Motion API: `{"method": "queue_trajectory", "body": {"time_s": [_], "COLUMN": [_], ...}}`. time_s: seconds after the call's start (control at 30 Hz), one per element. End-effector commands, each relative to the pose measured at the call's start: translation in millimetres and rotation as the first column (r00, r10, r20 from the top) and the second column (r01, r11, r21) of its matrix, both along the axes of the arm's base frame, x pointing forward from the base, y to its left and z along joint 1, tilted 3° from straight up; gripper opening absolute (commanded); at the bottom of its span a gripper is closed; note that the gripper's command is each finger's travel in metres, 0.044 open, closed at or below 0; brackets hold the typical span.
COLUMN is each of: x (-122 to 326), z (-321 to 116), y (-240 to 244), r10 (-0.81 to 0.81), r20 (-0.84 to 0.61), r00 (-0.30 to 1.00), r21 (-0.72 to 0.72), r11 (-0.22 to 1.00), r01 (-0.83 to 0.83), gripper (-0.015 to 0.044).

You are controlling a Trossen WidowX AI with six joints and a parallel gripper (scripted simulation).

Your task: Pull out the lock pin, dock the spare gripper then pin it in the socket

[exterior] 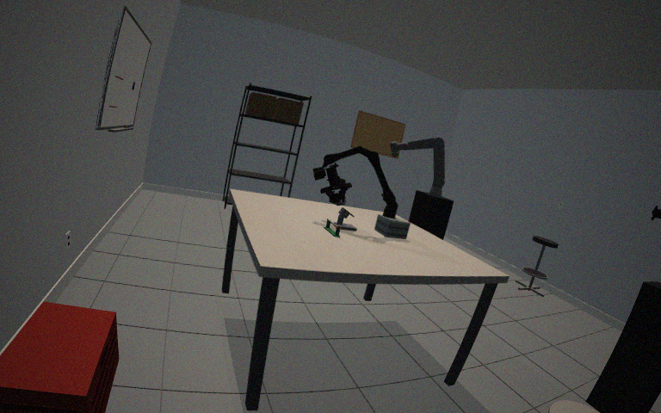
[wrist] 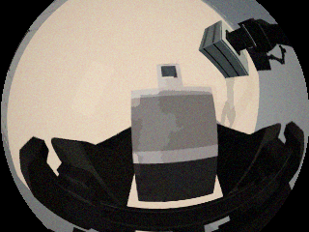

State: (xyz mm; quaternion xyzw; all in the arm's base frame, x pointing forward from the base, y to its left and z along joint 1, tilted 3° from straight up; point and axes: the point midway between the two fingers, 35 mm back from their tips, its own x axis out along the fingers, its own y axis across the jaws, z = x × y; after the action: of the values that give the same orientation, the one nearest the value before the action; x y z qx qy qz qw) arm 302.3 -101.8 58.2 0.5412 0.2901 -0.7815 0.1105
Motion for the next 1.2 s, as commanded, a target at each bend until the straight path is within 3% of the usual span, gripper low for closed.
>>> {"method": "queue_trajectory", "body": {"time_s": [0.0, 0.63, 1.17], "x": [-6.3, -29.4, -45.1], "z": [3.3, 9.0, 18.1], "y": [6.5, 36.3, 60.9], "r10": [0.058, 0.240, 0.271], "r20": [0.042, 0.315, 0.617], "r00": [0.997, 0.918, 0.739], "r21": [0.091, 0.388, 0.444], "r11": [0.994, 0.850, 0.655], "r01": [-0.061, -0.355, -0.611], "gripper": [0.0000, 0.0000, 0.0000]}}
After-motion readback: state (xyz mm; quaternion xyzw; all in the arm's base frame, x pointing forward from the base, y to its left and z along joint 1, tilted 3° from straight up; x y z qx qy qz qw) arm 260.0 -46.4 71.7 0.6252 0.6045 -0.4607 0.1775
